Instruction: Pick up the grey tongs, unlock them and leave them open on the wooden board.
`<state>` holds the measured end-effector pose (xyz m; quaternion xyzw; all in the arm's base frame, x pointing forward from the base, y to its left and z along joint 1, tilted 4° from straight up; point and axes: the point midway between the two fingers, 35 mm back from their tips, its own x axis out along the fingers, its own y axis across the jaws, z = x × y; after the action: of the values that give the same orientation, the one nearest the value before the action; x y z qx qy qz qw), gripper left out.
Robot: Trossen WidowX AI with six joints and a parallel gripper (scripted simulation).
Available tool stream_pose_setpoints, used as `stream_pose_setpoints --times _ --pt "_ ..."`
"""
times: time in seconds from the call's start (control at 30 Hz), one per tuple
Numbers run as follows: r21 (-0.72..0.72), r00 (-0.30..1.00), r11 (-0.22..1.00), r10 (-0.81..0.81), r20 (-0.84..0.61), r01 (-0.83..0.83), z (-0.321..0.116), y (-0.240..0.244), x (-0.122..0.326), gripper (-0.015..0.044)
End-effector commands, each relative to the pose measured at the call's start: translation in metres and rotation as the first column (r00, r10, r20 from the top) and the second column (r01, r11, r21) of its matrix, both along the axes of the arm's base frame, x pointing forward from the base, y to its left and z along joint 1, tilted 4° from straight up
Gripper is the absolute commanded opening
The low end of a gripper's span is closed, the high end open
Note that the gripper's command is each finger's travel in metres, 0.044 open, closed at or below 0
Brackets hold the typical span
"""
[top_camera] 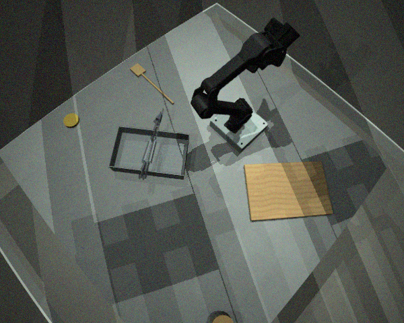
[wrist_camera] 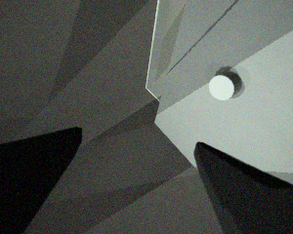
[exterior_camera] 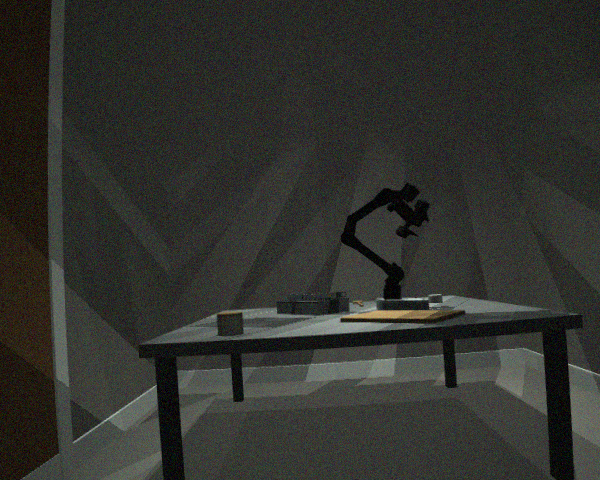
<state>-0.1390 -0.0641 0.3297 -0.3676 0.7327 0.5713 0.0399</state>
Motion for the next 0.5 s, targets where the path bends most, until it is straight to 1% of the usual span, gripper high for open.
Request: stream_pose_setpoints --times 0.0,0.03,0.1,0.27,0.37,0.47 --pt "0.000 1.000 1.000 -0.010 0.003 0.010 0.000 0.002 -0.001 0.0426" --pt "-0.001 1.000 1.000 -0.029 0.009 0.029 0.000 0.005 -0.004 0.0440" --pt "-0.004 0.995 0.995 -0.097 0.029 0.097 -0.001 0.016 -0.011 0.0440" --pt "0.000 0.929 0.934 -0.355 0.101 0.357 -0.007 0.067 -0.033 0.0440" --pt "0.000 0.853 0.862 -0.501 0.149 0.507 -0.011 0.102 -0.039 0.0440" --pt "0.003 0.744 0.759 -0.638 0.200 0.651 -0.017 0.140 -0.038 0.0440"
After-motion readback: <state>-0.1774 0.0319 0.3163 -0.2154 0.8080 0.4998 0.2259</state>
